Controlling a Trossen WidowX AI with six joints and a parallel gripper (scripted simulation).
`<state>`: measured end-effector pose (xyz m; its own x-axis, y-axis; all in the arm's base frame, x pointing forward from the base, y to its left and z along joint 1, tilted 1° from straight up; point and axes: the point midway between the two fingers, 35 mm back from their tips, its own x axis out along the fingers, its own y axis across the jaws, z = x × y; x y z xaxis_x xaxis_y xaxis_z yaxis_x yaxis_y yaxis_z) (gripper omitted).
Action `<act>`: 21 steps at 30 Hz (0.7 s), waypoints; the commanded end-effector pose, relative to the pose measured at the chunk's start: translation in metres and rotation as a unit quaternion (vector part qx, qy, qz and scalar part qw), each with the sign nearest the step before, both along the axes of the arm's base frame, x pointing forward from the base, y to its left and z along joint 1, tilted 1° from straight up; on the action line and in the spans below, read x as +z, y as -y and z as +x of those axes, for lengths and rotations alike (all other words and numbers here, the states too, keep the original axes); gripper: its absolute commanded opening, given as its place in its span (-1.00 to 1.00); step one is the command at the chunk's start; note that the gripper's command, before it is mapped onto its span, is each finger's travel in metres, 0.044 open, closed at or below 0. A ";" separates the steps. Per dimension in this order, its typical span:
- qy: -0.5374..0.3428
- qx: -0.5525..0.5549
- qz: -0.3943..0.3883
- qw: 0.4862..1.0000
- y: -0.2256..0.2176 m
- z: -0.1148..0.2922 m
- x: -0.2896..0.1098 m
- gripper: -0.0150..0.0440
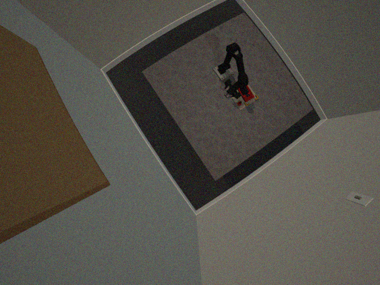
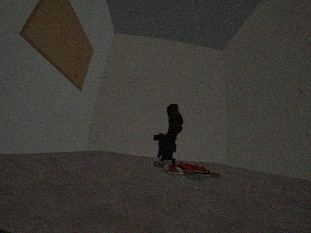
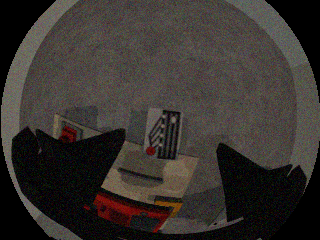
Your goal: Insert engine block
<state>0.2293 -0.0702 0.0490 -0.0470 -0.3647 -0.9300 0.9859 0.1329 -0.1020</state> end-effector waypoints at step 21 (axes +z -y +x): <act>0.025 0.006 0.177 0.984 0.014 0.008 0.012 1.00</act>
